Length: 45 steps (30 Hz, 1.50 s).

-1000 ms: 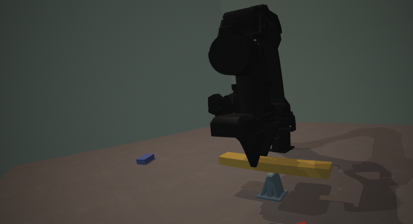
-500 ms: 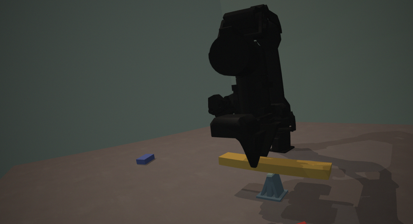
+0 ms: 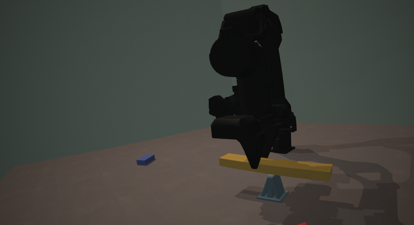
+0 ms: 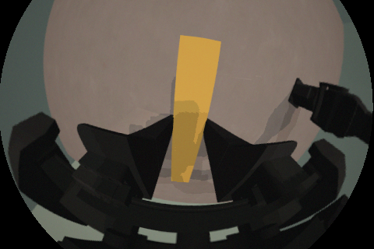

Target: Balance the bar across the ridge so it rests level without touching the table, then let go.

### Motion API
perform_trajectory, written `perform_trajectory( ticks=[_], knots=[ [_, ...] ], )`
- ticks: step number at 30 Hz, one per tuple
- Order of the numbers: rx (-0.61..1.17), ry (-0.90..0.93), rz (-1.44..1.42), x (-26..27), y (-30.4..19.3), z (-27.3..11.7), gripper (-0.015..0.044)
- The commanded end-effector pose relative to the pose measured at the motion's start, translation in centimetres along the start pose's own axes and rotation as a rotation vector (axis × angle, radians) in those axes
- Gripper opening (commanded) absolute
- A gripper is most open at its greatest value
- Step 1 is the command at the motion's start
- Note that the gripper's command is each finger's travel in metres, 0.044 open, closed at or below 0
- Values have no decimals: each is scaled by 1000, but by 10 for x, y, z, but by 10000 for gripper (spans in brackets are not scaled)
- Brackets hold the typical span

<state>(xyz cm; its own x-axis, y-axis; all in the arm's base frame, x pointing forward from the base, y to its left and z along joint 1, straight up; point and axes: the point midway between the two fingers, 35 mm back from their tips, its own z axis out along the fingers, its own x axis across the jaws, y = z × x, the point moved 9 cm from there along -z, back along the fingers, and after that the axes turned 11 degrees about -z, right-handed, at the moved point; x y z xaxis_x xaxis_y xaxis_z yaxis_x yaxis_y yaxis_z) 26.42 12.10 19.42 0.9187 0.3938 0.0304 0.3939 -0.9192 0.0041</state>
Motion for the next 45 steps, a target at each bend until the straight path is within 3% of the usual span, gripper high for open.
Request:
perform_trajectory(
  ticks=[1, 45],
  knots=[
    [5, 1, 3, 0, 0, 1, 0],
    [5, 1, 3, 0, -1, 4, 0]
  ],
)
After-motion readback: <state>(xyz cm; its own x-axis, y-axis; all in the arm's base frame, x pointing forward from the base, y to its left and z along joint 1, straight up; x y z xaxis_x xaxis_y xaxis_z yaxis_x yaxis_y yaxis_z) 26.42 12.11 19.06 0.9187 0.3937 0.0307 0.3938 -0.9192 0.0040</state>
